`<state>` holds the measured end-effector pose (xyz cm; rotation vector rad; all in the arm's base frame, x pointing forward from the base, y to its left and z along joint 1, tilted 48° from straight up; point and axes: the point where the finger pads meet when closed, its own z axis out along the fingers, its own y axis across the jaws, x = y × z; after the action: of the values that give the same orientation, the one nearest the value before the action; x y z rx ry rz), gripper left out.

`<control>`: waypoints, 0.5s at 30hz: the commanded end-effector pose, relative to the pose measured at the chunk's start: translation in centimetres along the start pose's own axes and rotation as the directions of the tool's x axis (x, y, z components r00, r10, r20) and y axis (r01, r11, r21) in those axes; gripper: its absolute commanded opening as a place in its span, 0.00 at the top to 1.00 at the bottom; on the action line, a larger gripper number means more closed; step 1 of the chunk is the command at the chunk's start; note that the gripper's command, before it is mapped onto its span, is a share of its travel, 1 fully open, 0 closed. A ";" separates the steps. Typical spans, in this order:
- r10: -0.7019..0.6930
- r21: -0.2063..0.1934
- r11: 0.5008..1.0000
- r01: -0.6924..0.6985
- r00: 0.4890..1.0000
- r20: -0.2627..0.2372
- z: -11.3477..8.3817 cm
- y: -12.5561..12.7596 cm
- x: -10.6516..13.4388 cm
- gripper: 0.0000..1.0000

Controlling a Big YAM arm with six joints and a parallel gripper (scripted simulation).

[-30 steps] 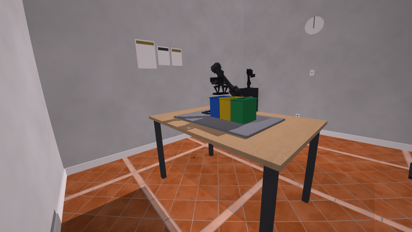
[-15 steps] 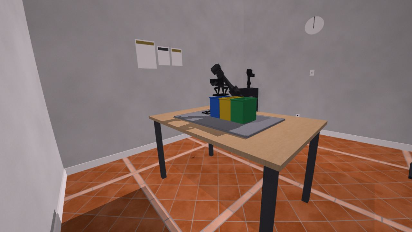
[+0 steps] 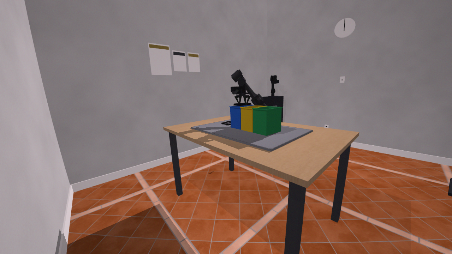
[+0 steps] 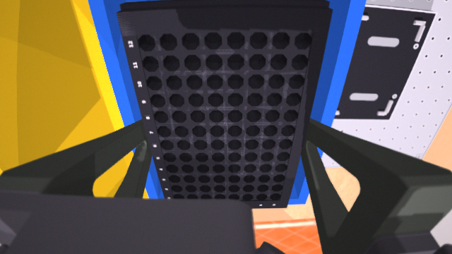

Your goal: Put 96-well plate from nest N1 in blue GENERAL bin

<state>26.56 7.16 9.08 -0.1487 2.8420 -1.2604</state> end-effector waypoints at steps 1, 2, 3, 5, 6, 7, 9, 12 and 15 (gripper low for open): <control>0.006 -0.009 1.000 -0.006 1.000 0.004 0.3 -0.2 -0.2 1.00; -0.001 -0.009 1.000 0.001 1.000 0.012 0.1 0.0 -0.2 1.00; 0.000 -0.009 1.000 0.000 1.000 0.011 0.2 0.0 -0.2 1.00; 0.006 -0.009 1.000 -0.006 1.000 0.004 0.5 -0.2 -0.3 1.00; 0.007 -0.009 1.000 -0.007 1.000 0.004 0.6 -0.2 -0.3 1.00; 0.007 -0.009 1.000 -0.007 1.000 0.004 0.7 -0.2 -0.3 1.00; 0.002 -0.009 1.000 -0.002 1.000 0.009 0.7 -0.1 -0.2 1.00; 0.007 -0.009 1.000 -0.007 1.000 0.004 1.0 -0.2 -0.2 1.00; 0.007 -0.009 1.000 -0.007 1.000 0.004 1.2 -0.2 -0.2 1.00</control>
<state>26.63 6.41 8.52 -0.1474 2.8425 -1.2620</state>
